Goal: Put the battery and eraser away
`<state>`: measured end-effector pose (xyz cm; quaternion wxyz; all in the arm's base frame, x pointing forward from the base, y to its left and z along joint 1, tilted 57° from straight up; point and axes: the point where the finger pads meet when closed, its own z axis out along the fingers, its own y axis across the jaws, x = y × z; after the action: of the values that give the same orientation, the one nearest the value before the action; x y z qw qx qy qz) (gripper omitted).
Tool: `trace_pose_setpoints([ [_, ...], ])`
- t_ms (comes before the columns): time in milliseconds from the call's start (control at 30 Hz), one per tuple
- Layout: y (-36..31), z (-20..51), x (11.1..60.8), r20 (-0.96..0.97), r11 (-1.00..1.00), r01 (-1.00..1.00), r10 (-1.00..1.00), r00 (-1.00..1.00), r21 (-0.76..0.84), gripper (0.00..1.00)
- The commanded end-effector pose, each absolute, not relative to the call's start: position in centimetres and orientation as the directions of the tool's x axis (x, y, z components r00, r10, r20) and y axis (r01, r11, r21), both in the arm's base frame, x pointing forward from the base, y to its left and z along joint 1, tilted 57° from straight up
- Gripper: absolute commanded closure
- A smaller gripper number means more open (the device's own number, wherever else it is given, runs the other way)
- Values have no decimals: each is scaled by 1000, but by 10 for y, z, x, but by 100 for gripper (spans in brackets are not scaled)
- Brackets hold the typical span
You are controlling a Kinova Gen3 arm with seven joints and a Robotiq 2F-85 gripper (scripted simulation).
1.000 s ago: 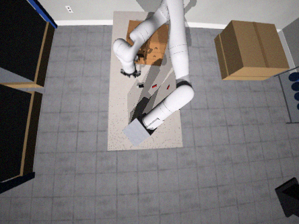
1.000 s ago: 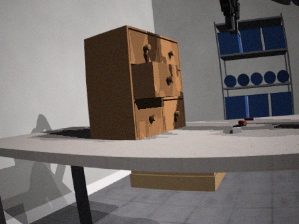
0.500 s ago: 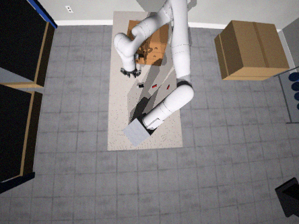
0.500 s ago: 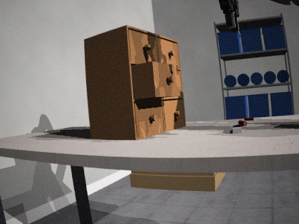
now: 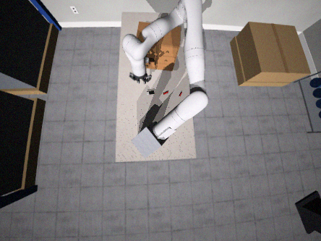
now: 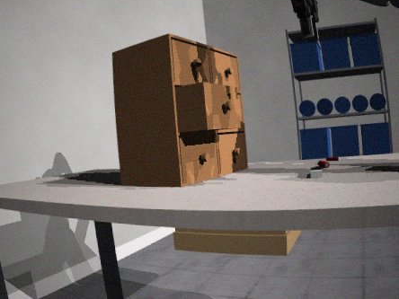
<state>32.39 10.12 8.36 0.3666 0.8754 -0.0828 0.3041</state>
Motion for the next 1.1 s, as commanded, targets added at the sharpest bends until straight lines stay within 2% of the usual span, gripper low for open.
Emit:
trace_pose_setpoints([
  [0, 102, 84, 324, 594, -719, -367, 78, 801, 590, 67],
  [1067, 98, 84, 327, 578, -716, -345, 100, 810, 607, 67],
])
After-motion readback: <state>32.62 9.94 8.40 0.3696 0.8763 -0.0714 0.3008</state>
